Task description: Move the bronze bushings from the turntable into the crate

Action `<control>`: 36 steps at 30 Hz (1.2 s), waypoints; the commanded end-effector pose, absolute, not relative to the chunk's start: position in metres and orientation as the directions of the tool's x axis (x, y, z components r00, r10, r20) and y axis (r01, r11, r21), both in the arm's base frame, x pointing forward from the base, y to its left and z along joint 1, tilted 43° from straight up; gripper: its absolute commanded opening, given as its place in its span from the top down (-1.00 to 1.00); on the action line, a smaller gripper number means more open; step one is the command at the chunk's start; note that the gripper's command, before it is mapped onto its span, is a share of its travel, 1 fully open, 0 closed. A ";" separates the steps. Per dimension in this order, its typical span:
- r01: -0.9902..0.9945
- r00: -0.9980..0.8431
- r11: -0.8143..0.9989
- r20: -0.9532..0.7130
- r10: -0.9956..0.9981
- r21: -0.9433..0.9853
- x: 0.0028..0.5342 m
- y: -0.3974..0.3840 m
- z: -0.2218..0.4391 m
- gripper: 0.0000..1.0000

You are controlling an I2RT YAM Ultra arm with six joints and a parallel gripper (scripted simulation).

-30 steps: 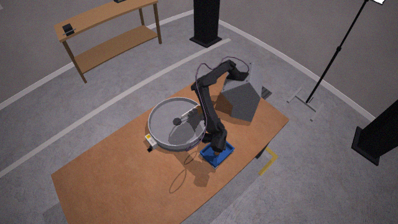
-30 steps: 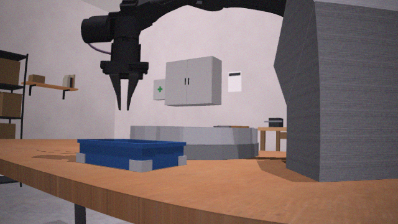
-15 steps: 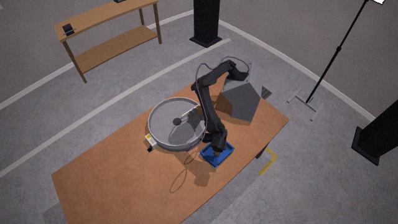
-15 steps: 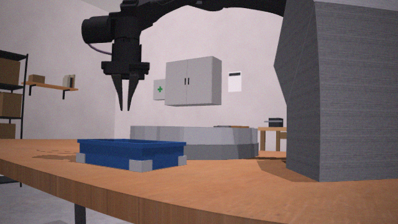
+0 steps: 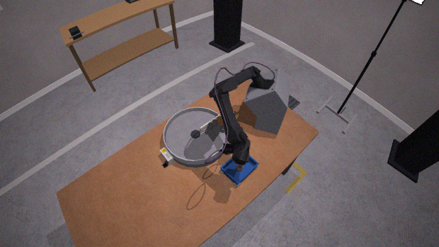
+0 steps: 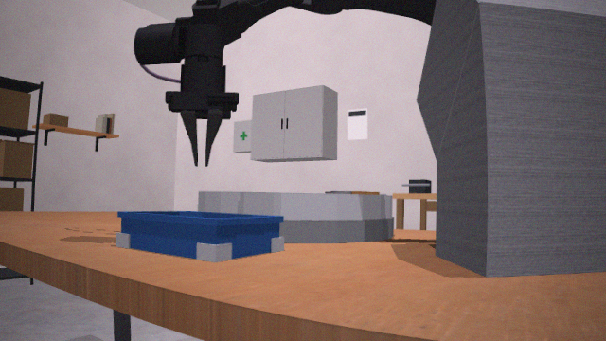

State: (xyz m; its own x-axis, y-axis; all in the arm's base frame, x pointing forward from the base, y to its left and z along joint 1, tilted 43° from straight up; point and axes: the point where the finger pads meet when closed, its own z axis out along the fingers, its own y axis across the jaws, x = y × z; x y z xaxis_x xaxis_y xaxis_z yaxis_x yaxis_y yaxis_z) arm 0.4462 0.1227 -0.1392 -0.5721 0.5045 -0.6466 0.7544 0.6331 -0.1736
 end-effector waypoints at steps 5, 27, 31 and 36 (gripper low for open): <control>0.779 -0.500 0.622 -0.679 0.538 -0.080 0.450 0.122 -0.113 0.74; 0.885 -0.286 0.457 -0.668 0.687 0.091 0.403 0.026 -0.071 0.74; 0.902 -0.227 0.410 -0.660 0.716 0.135 0.391 0.000 -0.058 0.74; 0.914 -0.174 0.368 -0.652 0.738 0.173 0.380 -0.021 -0.048 0.74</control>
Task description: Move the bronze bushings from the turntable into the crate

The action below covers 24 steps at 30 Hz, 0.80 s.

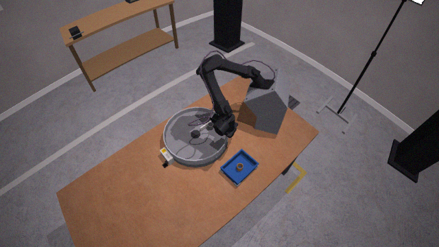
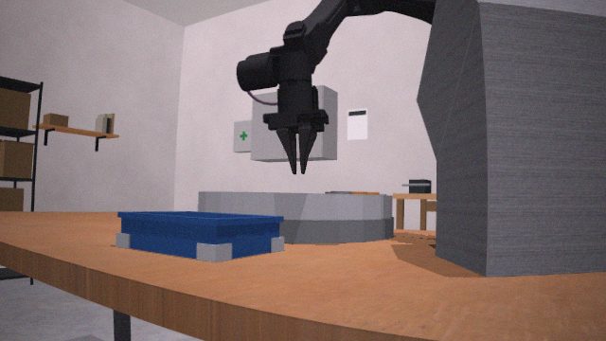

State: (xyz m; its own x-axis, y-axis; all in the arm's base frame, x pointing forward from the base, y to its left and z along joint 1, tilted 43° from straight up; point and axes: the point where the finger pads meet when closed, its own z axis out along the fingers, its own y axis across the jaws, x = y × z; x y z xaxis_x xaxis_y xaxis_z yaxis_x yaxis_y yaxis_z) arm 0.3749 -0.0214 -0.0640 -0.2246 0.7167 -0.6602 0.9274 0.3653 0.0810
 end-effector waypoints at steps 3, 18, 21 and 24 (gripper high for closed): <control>0.922 -0.119 0.323 -0.641 0.758 0.211 0.370 -0.041 -0.038 0.74; 0.928 0.059 0.174 -0.592 0.804 0.329 0.337 -0.108 -0.006 0.74; 0.926 0.082 0.155 -0.585 0.807 0.344 0.333 -0.116 -0.001 0.74; 0.924 0.098 0.142 -0.580 0.809 0.354 0.330 -0.122 0.001 0.74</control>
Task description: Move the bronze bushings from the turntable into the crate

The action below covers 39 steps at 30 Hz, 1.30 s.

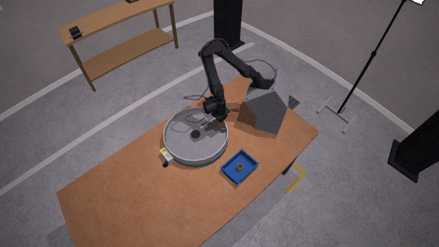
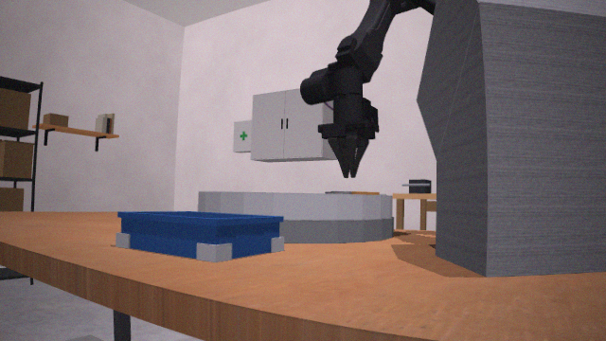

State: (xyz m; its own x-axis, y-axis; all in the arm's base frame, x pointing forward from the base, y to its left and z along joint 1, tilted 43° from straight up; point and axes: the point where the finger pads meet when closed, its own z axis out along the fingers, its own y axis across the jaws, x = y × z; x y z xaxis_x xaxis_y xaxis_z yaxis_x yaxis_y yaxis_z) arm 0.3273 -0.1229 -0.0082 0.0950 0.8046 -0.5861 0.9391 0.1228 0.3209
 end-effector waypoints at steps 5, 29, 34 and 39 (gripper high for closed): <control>0.919 0.109 0.137 -0.575 0.811 0.369 0.330 -0.125 0.006 0.74; 0.923 0.105 0.140 -0.585 0.804 0.358 0.328 -0.125 0.007 0.74; 0.923 0.105 0.140 -0.585 0.804 0.358 0.328 -0.125 0.007 0.74; 0.923 0.105 0.140 -0.585 0.804 0.358 0.328 -0.125 0.007 0.74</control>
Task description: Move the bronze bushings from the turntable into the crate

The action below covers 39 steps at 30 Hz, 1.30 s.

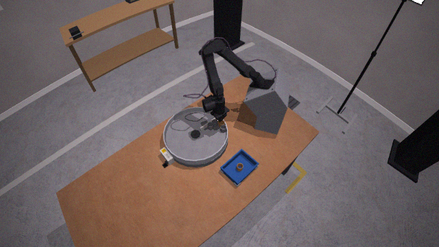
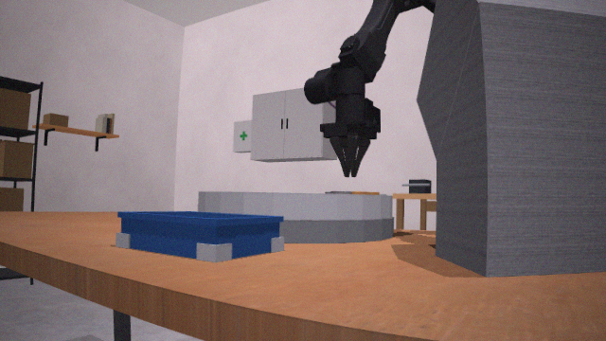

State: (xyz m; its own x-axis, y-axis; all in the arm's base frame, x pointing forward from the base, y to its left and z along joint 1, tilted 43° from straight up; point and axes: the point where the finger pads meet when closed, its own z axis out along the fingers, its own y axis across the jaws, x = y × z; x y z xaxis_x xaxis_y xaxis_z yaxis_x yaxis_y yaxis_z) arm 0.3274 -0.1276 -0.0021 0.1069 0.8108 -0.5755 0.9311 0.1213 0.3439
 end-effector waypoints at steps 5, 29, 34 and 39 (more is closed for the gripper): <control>0.923 0.105 0.140 -0.585 0.804 0.358 0.328 -0.125 0.007 0.74; 0.916 0.113 0.144 -0.587 0.802 0.374 0.343 -0.138 -0.005 0.74; 0.916 0.113 0.144 -0.587 0.802 0.373 0.343 -0.138 -0.005 0.74; 0.916 0.113 0.144 -0.587 0.802 0.373 0.343 -0.138 -0.005 0.74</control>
State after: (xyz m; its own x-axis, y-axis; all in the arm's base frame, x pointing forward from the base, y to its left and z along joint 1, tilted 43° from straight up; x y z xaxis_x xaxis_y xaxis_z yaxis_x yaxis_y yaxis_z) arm 0.3354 -0.1418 -0.0180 0.1102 0.8116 -0.5737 0.9307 0.1183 0.3462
